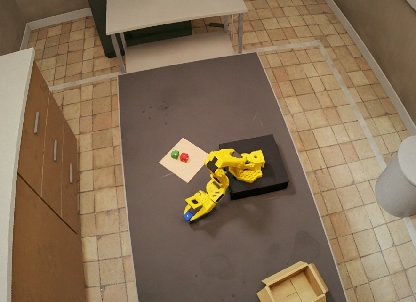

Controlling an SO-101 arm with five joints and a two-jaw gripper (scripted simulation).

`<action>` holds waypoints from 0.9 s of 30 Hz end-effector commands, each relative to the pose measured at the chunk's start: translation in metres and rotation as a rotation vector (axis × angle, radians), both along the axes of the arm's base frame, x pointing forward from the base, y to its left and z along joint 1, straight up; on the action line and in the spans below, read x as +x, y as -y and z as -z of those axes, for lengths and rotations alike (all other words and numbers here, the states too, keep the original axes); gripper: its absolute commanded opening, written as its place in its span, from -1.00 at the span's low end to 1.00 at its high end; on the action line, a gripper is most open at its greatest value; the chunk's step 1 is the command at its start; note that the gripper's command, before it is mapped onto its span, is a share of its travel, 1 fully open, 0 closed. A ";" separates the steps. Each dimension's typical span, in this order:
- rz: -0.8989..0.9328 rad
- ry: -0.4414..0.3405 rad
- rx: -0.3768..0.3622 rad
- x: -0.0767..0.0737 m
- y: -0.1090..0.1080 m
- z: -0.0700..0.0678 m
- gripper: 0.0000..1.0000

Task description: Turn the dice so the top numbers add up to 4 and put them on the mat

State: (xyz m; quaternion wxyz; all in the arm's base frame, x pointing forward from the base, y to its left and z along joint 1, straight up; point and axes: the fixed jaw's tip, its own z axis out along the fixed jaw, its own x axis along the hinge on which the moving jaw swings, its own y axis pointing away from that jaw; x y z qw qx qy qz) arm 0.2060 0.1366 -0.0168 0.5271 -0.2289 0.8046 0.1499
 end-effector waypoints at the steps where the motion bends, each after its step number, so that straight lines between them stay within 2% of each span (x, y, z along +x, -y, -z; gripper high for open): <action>1: -0.002 0.002 0.014 0.000 -0.002 0.002 -1.00; 27: -0.002 0.002 0.014 0.000 -0.002 0.010 -1.00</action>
